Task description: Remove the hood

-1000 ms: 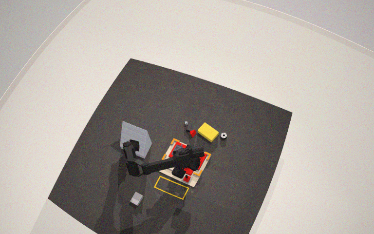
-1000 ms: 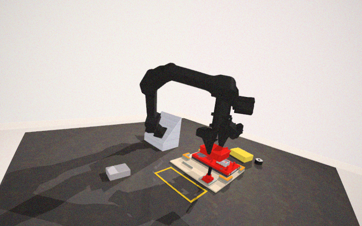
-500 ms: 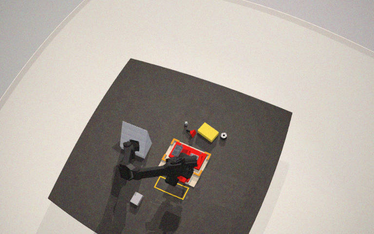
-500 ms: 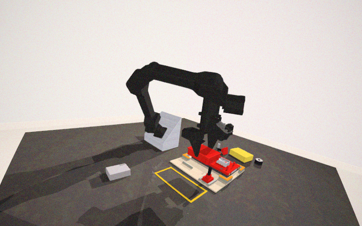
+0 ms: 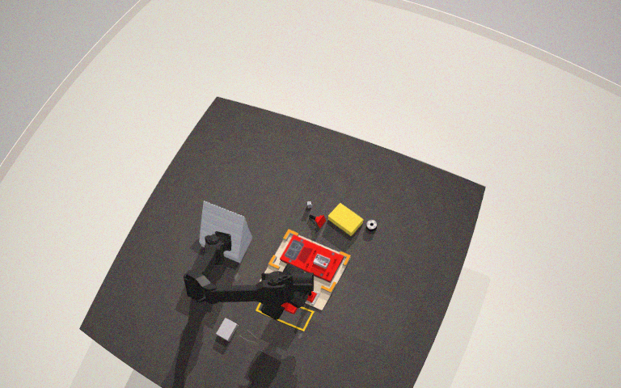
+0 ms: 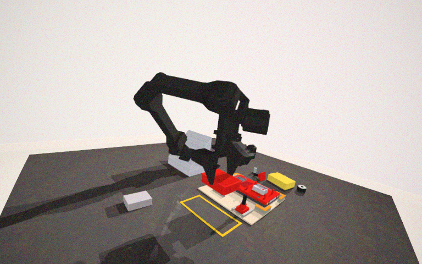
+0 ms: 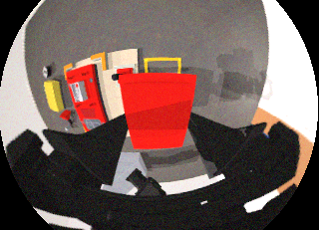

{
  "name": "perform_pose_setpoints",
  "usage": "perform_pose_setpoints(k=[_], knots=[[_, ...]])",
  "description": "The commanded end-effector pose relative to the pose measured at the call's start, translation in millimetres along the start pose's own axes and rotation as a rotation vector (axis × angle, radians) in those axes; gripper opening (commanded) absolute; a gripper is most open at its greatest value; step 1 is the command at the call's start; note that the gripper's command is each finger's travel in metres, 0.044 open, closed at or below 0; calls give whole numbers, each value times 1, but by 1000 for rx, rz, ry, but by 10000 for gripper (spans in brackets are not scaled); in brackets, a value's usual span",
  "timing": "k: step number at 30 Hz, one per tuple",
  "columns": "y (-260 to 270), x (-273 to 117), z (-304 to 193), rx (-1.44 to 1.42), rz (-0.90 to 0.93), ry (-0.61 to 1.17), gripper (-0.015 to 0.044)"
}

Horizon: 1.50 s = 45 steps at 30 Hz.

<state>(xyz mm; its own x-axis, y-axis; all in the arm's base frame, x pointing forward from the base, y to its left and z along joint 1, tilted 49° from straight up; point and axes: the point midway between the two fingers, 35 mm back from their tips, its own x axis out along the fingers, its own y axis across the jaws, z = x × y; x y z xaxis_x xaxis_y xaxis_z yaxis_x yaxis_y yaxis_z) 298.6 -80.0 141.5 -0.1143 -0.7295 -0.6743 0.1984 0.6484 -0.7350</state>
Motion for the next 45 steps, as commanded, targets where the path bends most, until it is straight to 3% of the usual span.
perform_pose_setpoints(k=[1, 45], knots=[[-12, 0, -6, -3, -7, -2, 0], [-19, 25, -7, -2, -6, -2, 0]])
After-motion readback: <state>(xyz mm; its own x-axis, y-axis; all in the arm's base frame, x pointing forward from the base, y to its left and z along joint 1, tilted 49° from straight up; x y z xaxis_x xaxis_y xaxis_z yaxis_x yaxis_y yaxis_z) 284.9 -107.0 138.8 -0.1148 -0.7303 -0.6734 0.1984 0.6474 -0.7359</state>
